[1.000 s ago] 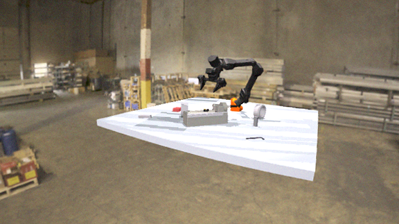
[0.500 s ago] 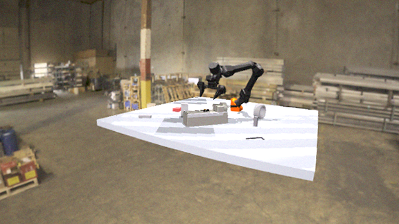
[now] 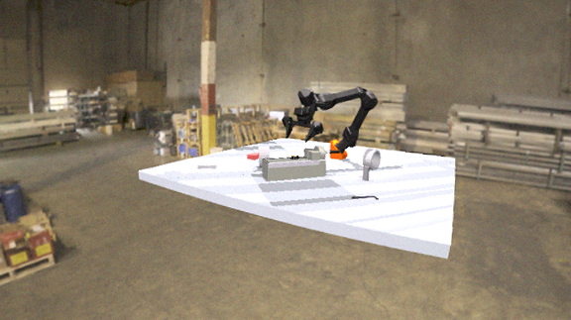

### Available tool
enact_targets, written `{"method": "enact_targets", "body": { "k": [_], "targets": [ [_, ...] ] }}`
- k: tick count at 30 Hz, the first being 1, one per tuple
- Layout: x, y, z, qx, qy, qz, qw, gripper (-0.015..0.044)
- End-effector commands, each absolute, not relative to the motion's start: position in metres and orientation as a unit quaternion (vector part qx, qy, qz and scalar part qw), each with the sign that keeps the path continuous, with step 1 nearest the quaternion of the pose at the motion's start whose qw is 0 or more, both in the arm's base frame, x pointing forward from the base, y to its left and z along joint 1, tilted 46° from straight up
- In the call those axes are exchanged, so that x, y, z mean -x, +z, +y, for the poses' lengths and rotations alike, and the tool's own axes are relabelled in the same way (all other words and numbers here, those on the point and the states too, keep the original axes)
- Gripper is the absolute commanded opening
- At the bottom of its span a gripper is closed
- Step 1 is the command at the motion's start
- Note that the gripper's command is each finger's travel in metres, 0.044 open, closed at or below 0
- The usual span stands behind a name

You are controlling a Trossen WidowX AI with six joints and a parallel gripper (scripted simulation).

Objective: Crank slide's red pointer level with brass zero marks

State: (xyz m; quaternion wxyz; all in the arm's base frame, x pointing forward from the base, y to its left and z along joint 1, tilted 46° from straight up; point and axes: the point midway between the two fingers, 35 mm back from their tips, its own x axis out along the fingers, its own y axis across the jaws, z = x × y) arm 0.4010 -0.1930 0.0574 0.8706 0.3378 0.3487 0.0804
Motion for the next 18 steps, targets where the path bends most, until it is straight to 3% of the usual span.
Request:
{"method": "enact_targets", "body": {
  "k": [1,8,18],
  "targets": [
    [-0.400,0.069,-0.205,-0.335,0.080,0.346,0.873,0.0440],
    [-0.396,0.088,-0.223,-0.336,0.079,0.347,0.872,0.0440],
    [-0.394,0.133,-0.174,-0.409,-0.029,0.407,0.816,0.0440]
  ]
}}
